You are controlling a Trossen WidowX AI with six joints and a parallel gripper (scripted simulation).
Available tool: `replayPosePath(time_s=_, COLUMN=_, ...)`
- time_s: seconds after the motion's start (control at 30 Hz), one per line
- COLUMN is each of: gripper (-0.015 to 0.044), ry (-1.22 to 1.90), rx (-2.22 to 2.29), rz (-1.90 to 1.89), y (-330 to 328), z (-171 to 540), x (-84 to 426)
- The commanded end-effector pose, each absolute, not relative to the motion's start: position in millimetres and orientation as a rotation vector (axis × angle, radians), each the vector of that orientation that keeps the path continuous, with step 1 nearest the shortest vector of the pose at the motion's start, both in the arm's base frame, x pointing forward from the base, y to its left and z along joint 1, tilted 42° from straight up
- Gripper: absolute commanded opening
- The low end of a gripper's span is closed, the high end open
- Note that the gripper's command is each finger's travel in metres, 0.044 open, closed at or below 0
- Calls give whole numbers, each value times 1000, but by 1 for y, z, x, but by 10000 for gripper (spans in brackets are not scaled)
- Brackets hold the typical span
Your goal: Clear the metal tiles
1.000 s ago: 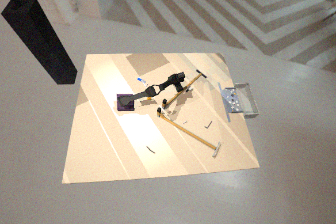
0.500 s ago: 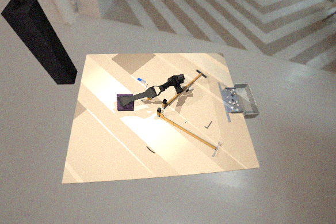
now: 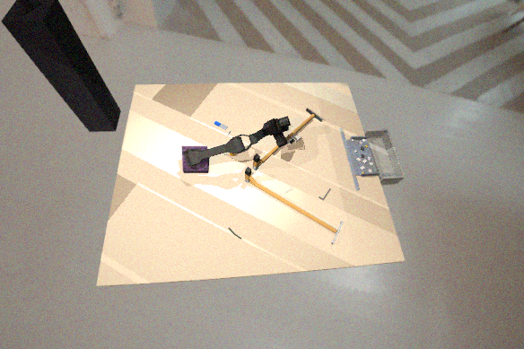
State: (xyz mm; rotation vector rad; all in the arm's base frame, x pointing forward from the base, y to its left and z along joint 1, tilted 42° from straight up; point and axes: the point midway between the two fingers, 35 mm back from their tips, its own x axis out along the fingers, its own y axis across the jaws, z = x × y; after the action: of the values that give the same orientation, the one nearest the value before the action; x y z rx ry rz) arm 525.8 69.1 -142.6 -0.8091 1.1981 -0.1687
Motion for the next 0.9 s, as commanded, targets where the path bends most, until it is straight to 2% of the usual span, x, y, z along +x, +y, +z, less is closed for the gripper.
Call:
replayPosePath(time_s=0.0, gripper=0, ry=1203, rx=-811, rz=-165, y=67, z=-143, x=528)
replayPosePath(time_s=0.87, gripper=0, ry=1203, rx=-812, rz=-166, y=53, z=-130, x=546)
